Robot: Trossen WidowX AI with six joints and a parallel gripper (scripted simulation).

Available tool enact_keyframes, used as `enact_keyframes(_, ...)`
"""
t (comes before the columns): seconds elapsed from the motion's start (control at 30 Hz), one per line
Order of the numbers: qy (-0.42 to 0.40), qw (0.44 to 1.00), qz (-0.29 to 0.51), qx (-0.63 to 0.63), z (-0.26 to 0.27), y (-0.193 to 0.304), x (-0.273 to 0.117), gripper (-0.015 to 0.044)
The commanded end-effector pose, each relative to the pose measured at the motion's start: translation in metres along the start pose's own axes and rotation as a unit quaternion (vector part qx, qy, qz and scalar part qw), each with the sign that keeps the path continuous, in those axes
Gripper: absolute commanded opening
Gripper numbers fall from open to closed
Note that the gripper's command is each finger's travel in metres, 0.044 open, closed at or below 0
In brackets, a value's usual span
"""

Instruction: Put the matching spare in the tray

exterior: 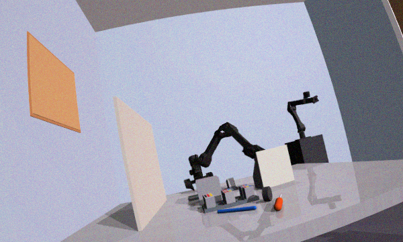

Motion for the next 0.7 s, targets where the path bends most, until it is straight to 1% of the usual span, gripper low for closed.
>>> enact_keyframes(0.0, -0.036, 0.998, 0.051, -0.025, 0.025, 0.022, -0.022, 0.0440)
enact_keyframes(0.17, -0.089, 0.984, 0.134, -0.076, 0.057, 0.060, -0.066, 0.0440)
enact_keyframes(0.33, -0.135, 0.958, 0.214, -0.133, 0.077, 0.095, -0.117, 0.0440)
enact_keyframes(0.57, -0.181, 0.905, 0.313, -0.225, 0.086, 0.138, -0.197, 0.0440)
enact_keyframes(0.67, -0.196, 0.874, 0.350, -0.273, 0.085, 0.157, -0.237, 0.0440)
Point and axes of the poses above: the point midway between the two fingers, 35 mm back from their tips, its own x axis out along the fingers, its own z axis across the jaws, y = z × x, the point moved 1 cm from there along -x, back along the fingers, and after that the axes turned 14 degrees about x, right-handed, at the moved point
